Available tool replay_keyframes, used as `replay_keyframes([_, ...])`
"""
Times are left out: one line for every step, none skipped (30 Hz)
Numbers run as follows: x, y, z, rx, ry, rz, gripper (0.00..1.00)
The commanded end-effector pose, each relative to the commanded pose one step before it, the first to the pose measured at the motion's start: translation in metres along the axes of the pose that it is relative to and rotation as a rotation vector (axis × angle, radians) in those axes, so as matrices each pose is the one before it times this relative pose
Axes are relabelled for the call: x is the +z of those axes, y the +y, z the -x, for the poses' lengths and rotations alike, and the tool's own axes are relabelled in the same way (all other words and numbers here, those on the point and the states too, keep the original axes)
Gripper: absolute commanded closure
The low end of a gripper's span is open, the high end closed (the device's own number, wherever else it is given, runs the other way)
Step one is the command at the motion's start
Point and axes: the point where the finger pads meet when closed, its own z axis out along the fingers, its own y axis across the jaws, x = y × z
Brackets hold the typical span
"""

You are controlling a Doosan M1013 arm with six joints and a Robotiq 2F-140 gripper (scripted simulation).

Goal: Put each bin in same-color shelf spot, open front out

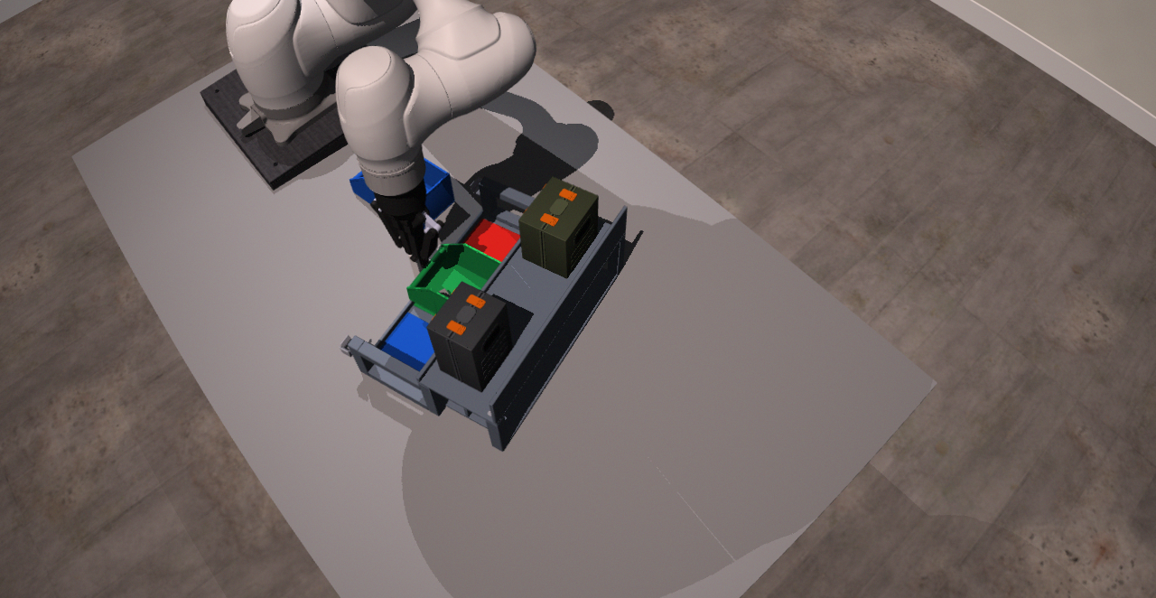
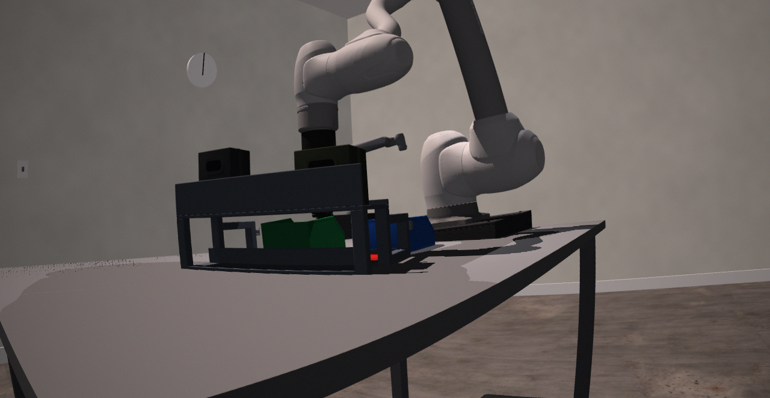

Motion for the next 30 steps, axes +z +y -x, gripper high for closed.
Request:
replay_keyframes([-0.00008,-0.00114,0.00003,-0.00002,-0.00011,-0.00020,0.90])
replay_keyframes([0.00000,-0.00051,0.00000,0.00000,0.00000,0.00000,0.90])
replay_keyframes([0.00000,-0.00050,0.00000,0.00000,0.00000,0.00000,0.90])
replay_keyframes([0.00000,0.00000,0.00000,0.00000,0.00000,0.00000,0.90])
replay_keyframes([0.00000,0.00000,0.00000,0.00000,0.00000,0.00000,0.90])
replay_keyframes([0.00000,-0.00049,0.00000,0.00000,0.00000,0.00000,0.90])
replay_keyframes([0.00000,-0.00047,0.00000,0.00000,0.00000,0.00000,0.90])
replay_keyframes([0.00000,-0.00046,0.00000,0.00000,0.00000,0.00000,0.90])
replay_keyframes([0.00000,-0.00044,0.00000,0.00000,0.00000,0.00000,0.90])
replay_keyframes([0.00000,-0.00043,0.00000,0.00000,0.00000,0.00000,0.90])
replay_keyframes([0.00000,-0.00041,0.00000,0.00000,0.00000,0.00000,0.90])
replay_keyframes([0.00000,-0.00040,0.00000,0.00000,0.00000,0.00000,0.90])
replay_keyframes([0.00000,-0.00039,0.00000,0.00000,0.00000,0.00000,0.90])
replay_keyframes([0.00000,-0.00037,0.00000,0.00000,0.00000,0.00000,0.90])
replay_keyframes([0.00000,-0.00036,0.00000,0.00000,0.00000,0.00000,0.90])
replay_keyframes([0.00000,-0.00034,0.00000,0.00000,0.00000,0.00000,0.90])
replay_keyframes([0.00000,-0.00033,0.00000,0.00000,0.00000,0.00000,0.90])
replay_keyframes([0.00000,-0.00031,0.00000,0.00000,0.00000,0.00000,0.90])
replay_keyframes([0.00000,-0.00030,0.00000,0.00000,0.00000,0.00000,0.90])
replay_keyframes([0.00000,-0.00028,0.00000,0.00000,0.00000,0.00000,0.90])
replay_keyframes([0.00000,0.00000,0.00000,0.00000,0.00000,0.00000,0.90])
replay_keyframes([0.00000,0.00000,0.00000,0.00000,0.00000,0.00000,0.90])
replay_keyframes([0.00000,-0.00027,0.00000,0.00000,0.00000,0.00000,0.90])
replay_keyframes([0.00000,-0.00025,0.00000,0.00000,0.00000,0.00000,0.90])
replay_keyframes([0.00000,-0.00024,0.00000,0.00000,0.00000,0.00000,0.90])
replay_keyframes([0.00000,-0.00022,0.00000,0.00000,0.00000,0.00000,0.90])
replay_keyframes([0.00000,-0.00021,0.00000,0.00000,0.00000,0.00000,0.90])
replay_keyframes([0.00000,-0.00020,0.00000,0.00000,0.00000,0.00000,0.90])
replay_keyframes([0.00000,-0.00018,0.00000,0.00000,0.00000,0.00000,0.90])
replay_keyframes([0.00000,-0.00017,0.00000,0.00000,0.00000,0.00000,0.90])
